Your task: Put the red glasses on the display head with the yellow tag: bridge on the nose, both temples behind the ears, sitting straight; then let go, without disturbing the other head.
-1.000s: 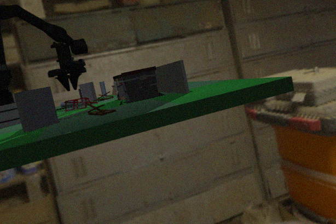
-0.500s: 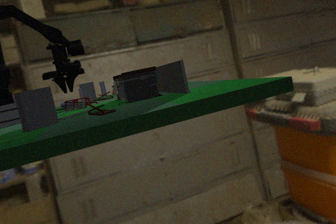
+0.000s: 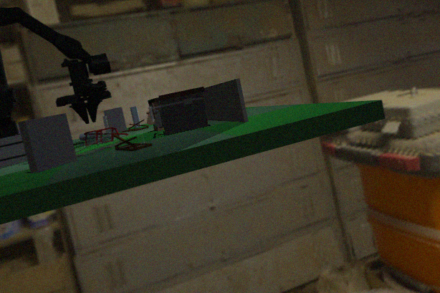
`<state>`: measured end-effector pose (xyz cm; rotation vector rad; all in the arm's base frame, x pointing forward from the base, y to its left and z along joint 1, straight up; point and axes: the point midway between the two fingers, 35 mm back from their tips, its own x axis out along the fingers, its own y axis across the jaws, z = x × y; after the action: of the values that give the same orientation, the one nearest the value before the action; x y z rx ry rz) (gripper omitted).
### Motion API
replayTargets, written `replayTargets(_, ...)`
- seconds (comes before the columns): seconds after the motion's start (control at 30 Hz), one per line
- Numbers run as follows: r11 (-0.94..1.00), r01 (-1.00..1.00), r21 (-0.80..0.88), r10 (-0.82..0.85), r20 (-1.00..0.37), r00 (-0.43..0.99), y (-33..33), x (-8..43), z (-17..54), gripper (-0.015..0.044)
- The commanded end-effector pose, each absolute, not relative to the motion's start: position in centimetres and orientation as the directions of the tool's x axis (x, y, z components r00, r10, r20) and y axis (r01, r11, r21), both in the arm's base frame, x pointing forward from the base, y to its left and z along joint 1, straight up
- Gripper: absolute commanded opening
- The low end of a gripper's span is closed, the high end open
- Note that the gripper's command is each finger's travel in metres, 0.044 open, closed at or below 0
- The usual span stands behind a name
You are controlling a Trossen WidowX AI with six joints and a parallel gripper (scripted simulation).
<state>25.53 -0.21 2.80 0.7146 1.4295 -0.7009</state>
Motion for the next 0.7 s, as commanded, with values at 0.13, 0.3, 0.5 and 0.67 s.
replayTargets(0.13, 0.611, 0.792, 0.014, -0.003, -1.0, 0.02, -0.3, 25.4, 1.4, 0.012)
replayTargets(0.3, 0.611, 0.792, 0.014, -0.003, -1.0, 0.019, -0.4, 25.4, 0.5, 0.012)
replayTargets(0.5, 0.611, 0.792, 0.013, -0.003, -1.0, 0.019, -0.4, 25.3, -0.4, 0.012)
replayTargets(0.67, 0.611, 0.792, 0.013, -0.003, -1.0, 0.019, -0.5, 25.2, -1.2, 0.012)
